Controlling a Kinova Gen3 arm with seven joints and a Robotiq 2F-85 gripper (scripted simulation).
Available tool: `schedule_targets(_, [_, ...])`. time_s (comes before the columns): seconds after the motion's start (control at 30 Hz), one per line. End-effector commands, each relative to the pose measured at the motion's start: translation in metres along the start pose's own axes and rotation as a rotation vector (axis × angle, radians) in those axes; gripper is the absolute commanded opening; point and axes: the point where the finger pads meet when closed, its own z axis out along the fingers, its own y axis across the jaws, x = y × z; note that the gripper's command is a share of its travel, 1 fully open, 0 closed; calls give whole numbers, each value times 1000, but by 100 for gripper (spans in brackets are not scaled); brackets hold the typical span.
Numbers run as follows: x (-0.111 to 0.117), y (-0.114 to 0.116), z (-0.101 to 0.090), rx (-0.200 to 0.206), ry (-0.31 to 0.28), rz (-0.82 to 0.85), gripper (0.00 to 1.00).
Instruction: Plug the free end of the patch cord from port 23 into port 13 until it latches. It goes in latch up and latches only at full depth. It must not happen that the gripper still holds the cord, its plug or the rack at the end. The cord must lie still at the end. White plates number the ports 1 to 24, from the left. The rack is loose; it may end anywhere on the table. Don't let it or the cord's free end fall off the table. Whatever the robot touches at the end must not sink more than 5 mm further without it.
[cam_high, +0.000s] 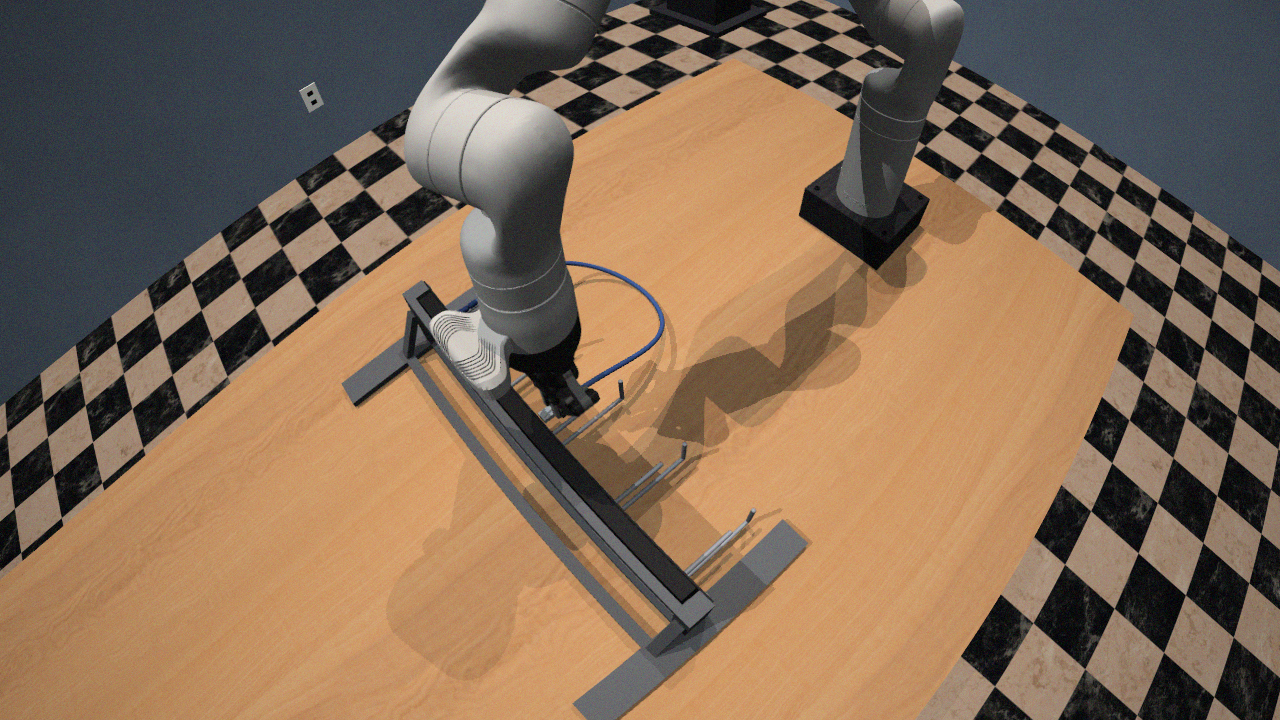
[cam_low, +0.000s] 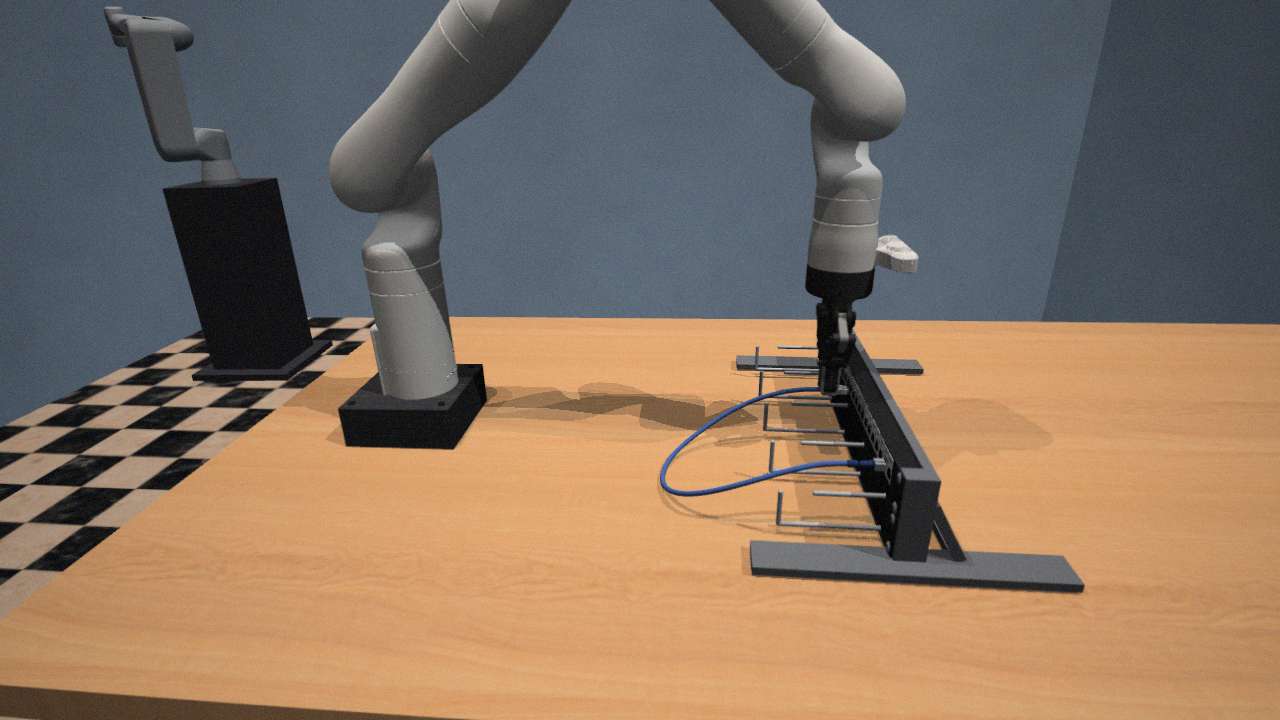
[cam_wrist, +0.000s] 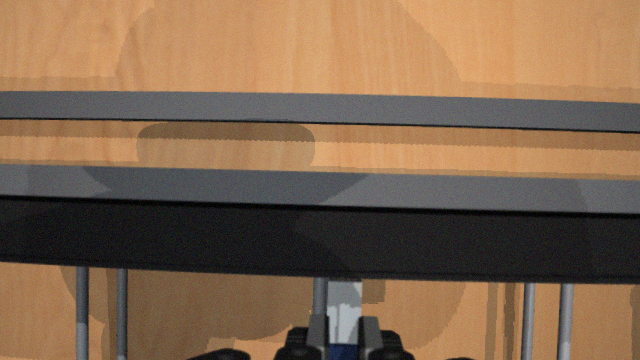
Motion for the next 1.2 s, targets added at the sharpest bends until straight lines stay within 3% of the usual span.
schedule_targets(0.0, [3,0,-1,-2,8,3,0])
schedule_targets(1.17, [3,-1,-2,-7,11,-12,0])
